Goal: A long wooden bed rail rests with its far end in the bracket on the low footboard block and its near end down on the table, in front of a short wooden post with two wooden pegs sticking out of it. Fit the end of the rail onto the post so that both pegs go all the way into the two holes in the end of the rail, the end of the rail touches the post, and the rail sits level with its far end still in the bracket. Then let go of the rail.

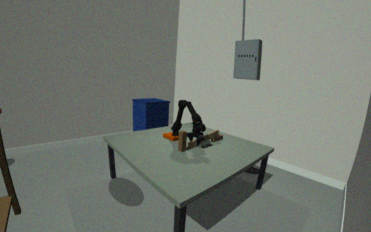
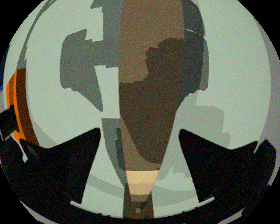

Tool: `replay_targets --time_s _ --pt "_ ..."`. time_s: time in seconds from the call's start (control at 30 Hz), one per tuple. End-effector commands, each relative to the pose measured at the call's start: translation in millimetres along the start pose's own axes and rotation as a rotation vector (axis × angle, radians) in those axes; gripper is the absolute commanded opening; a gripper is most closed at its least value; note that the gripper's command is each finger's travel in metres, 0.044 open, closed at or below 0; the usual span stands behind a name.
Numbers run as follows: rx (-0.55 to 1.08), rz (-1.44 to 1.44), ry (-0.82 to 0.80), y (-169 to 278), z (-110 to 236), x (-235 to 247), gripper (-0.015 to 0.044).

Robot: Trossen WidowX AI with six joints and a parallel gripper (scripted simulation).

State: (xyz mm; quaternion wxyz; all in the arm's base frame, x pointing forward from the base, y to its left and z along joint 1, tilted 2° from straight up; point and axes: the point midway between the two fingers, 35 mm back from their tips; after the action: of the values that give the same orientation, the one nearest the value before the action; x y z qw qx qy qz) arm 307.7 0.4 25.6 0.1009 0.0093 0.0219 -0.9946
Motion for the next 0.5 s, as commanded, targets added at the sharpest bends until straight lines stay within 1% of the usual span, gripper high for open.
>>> replay_targets --time_s 0.0,0.33,0.47 --pt "0.005 -0.002 -0.001 0.6 -1.1 0.3 0.0309" --pt "0.005 -0.002 -0.001 0.6 -1.1 0.3 0.0046" --pt "0.005 -0.002 -0.001 0.6 -1.1 0.3 0.0020"
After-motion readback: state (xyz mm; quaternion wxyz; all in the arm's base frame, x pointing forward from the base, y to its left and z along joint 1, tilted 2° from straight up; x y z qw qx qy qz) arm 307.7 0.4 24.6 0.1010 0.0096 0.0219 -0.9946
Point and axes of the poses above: the point midway between the two fingers, 35 mm back from their tips, its own z axis back along the fingers, its own x axis across the jaws, y = z × x, and after that the axes turned 10 degrees about z, right-handed
